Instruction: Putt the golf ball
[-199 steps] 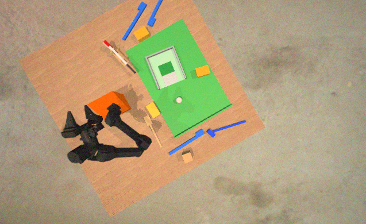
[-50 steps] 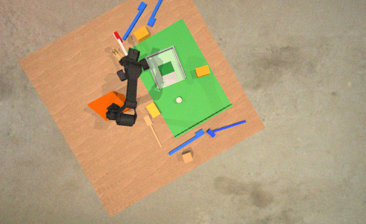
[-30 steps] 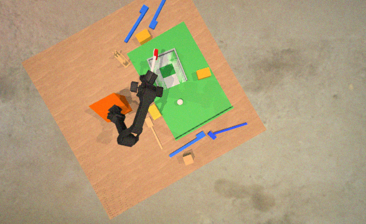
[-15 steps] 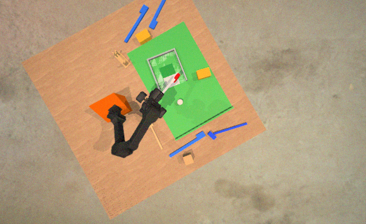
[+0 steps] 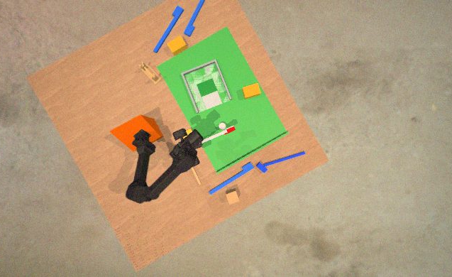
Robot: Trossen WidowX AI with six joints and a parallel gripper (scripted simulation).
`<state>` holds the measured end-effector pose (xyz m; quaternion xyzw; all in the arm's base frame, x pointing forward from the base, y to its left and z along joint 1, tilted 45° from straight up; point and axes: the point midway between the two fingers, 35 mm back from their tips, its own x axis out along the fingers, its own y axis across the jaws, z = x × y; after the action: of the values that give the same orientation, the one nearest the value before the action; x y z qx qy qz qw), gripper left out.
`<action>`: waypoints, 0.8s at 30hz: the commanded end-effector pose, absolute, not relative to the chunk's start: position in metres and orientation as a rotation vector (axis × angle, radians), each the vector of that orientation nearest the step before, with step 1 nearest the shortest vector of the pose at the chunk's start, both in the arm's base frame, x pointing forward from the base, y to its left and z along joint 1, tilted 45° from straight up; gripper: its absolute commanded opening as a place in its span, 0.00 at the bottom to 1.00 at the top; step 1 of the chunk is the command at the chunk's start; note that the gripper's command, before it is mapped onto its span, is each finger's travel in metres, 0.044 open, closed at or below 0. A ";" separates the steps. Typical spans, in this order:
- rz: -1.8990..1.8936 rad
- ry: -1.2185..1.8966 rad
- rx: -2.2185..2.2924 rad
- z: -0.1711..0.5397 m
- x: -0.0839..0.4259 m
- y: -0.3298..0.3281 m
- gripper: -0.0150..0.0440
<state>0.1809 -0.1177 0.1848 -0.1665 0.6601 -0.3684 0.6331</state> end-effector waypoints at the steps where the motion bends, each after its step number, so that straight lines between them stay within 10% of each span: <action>1: -0.889 1.485 -0.357 0.190 0.174 -0.121 0.25; 24: -0.890 1.482 -0.358 0.159 0.167 -0.153 0.25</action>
<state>0.1678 -0.1495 0.1602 -0.1539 0.6512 -0.3877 0.6340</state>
